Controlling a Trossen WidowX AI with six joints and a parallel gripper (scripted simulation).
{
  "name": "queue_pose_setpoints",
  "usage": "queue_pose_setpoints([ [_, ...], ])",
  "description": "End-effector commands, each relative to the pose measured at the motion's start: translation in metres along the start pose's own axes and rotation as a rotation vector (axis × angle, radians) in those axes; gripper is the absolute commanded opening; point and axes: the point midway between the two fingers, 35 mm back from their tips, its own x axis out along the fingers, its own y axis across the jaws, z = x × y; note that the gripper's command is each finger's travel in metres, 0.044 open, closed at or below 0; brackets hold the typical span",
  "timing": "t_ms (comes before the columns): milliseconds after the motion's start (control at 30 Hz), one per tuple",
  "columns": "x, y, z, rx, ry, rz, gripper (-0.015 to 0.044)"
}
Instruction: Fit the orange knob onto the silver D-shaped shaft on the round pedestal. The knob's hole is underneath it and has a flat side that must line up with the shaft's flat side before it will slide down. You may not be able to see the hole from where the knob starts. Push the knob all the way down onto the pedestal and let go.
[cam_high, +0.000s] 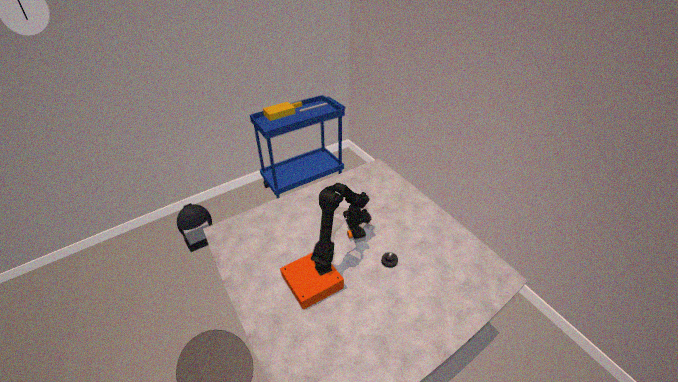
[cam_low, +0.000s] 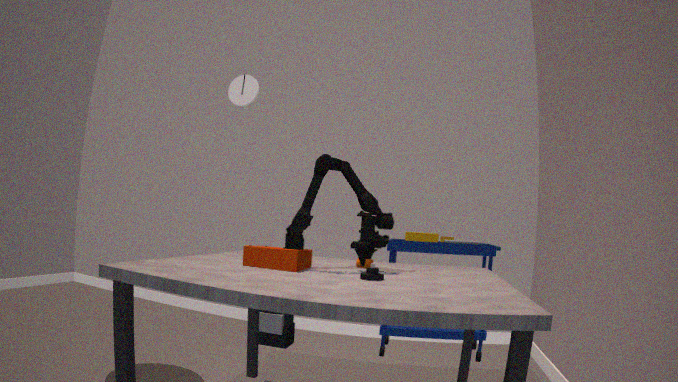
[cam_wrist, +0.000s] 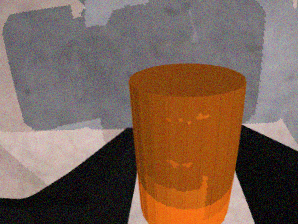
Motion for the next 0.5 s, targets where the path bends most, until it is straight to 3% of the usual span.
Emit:
queue_pose_setpoints([
  [0, -0.0006, 0.0004, -0.0003, -0.147, 0.003, 0.003, 0.0179],
  [267, -0.0006, 0.0004, -0.0003, -0.174, 0.003, 0.003, 0.0179],
  [467, -0.0006, 0.0004, -0.0003, -0.36, 0.002, 0.003, 0.0179],
])
